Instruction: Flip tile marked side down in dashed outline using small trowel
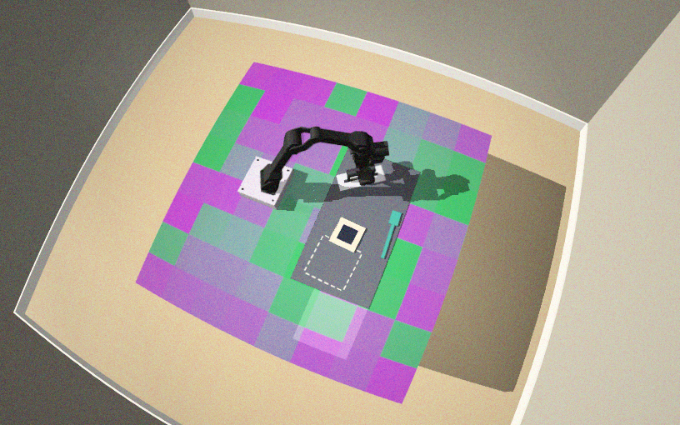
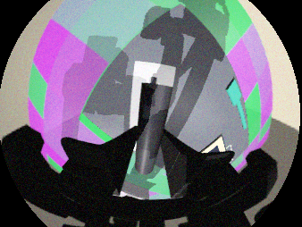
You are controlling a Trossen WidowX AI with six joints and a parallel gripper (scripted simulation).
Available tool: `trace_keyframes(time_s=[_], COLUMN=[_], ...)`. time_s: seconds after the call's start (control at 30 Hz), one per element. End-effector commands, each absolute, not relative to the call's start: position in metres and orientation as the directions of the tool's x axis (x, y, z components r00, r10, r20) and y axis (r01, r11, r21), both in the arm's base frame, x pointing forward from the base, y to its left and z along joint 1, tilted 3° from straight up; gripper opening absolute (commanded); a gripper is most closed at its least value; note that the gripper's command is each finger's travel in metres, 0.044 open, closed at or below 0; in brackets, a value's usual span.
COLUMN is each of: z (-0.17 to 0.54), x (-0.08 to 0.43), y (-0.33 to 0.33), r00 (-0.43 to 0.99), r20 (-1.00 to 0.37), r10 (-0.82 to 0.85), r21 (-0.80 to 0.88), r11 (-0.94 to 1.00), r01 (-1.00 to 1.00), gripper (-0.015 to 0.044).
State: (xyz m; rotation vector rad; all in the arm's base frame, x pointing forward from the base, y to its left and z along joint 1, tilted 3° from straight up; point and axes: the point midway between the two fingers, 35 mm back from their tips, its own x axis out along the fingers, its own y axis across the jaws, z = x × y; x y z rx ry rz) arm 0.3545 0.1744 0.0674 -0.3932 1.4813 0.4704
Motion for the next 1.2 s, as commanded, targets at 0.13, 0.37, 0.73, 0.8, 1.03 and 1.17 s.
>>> trace_keyframes(time_s=[0.13, 0.37, 0.73, 0.8, 1.03, 1.17], z=[0.0677, 0.0677, 0.0677, 0.0677, 0.0677, 0.0677], x=[0.3545, 0.3545, 0.3546, 0.3546, 0.3546, 0.3546], y=[0.1747, 0.1747, 0.1747, 0.1747, 0.1747, 0.1747], r00=[0.03, 0.03, 0.03, 0.03, 0.03, 0.03], r20=[-0.998, -0.998, -0.998, -0.998, -0.998, -0.998], r10=[0.062, 0.062, 0.062, 0.062, 0.062, 0.062], r21=[0.05, 0.059, 0.066, 0.066, 0.066, 0.066], r11=[0.953, 0.994, 0.98, 0.98, 0.98, 0.98], r01=[-0.3, -0.095, 0.189, 0.189, 0.189, 0.189], gripper=[0.013, 0.013, 0.013, 0.013, 0.0261, 0.027])
